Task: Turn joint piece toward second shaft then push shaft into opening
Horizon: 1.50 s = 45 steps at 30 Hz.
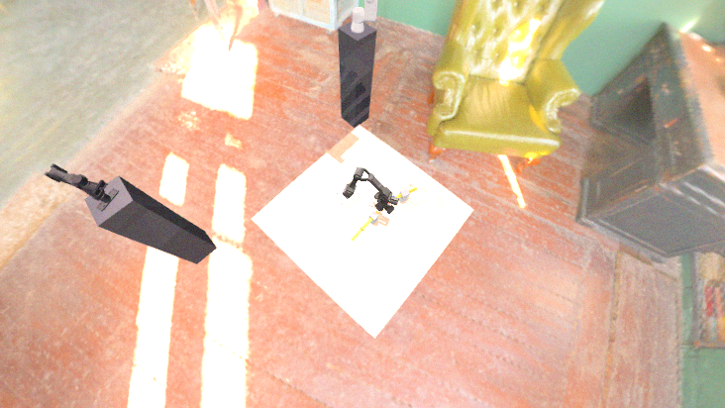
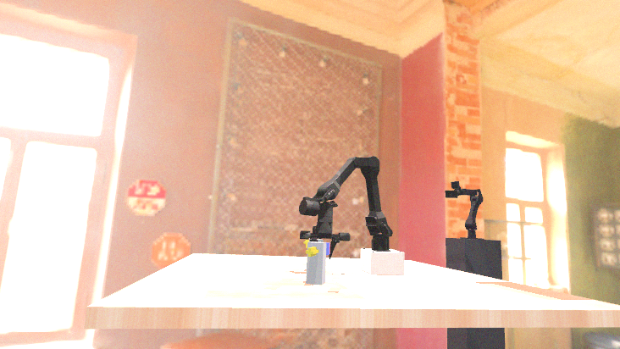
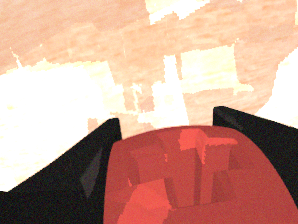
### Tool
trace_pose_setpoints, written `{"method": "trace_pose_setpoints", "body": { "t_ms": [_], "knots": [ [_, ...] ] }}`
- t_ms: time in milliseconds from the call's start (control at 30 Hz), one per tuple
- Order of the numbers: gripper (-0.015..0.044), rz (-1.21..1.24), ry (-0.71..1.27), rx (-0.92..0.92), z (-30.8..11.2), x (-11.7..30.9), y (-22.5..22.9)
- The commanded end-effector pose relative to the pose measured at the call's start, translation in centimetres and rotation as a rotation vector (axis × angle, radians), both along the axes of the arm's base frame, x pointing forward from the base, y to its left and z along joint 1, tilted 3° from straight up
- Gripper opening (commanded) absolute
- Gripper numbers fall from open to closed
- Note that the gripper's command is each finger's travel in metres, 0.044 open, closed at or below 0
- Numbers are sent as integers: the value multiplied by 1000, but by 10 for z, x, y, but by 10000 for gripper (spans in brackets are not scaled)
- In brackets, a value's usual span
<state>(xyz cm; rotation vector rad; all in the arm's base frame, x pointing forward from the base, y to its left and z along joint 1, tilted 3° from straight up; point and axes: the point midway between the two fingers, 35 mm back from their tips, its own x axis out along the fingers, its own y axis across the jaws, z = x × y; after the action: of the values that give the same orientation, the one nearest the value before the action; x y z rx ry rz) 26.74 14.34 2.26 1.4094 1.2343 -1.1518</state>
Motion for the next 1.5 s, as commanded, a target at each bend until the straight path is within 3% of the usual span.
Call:
{"method": "trace_pose_setpoints", "body": {
  "t_ms": [0,1433,1467],
  "knots": [
    [182,-2,0,-1,0,0,0],
    [182,-2,0,-1,0,0,0],
    [156,0,0,0,0,0,0]
  ]
}}
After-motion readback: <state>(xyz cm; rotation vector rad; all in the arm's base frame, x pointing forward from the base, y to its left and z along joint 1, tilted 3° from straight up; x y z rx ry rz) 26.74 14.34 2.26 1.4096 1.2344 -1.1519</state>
